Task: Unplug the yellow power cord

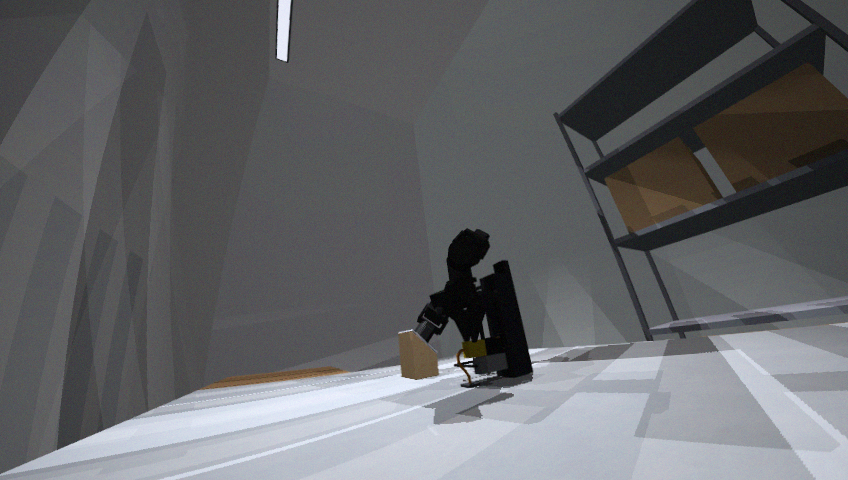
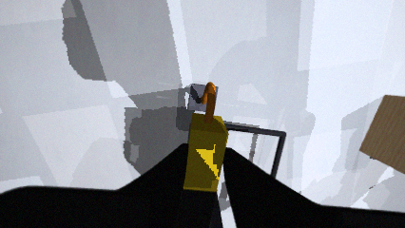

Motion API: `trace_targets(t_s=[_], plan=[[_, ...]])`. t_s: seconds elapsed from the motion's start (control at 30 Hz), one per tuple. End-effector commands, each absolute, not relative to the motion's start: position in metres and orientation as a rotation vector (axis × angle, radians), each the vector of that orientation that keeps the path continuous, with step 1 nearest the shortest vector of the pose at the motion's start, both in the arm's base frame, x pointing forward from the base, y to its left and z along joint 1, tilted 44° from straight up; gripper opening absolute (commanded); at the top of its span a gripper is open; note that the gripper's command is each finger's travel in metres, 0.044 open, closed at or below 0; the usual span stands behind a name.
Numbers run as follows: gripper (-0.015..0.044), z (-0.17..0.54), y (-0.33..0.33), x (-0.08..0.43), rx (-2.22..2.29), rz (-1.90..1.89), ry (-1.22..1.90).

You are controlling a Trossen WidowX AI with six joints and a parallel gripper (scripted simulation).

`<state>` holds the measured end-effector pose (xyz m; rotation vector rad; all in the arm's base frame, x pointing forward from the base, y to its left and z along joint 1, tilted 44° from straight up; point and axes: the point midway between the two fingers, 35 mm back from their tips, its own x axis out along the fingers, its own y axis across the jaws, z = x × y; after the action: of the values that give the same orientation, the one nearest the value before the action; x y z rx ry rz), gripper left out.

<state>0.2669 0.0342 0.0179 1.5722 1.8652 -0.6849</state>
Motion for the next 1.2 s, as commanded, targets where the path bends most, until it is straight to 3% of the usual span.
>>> trace_targets(t_s=[0.0,0.3,0.87,1.17], plan=[[0.0,0.014,0.028,0.269,1.571,-0.687,1.86],[0.0,0.004,0.017,0.271,1.572,-0.689,1.858],[0.044,-0.003,0.006,0.272,1.577,-0.688,1.857],[0.044,-0.025,-0.027,0.276,1.576,-0.687,1.857]])
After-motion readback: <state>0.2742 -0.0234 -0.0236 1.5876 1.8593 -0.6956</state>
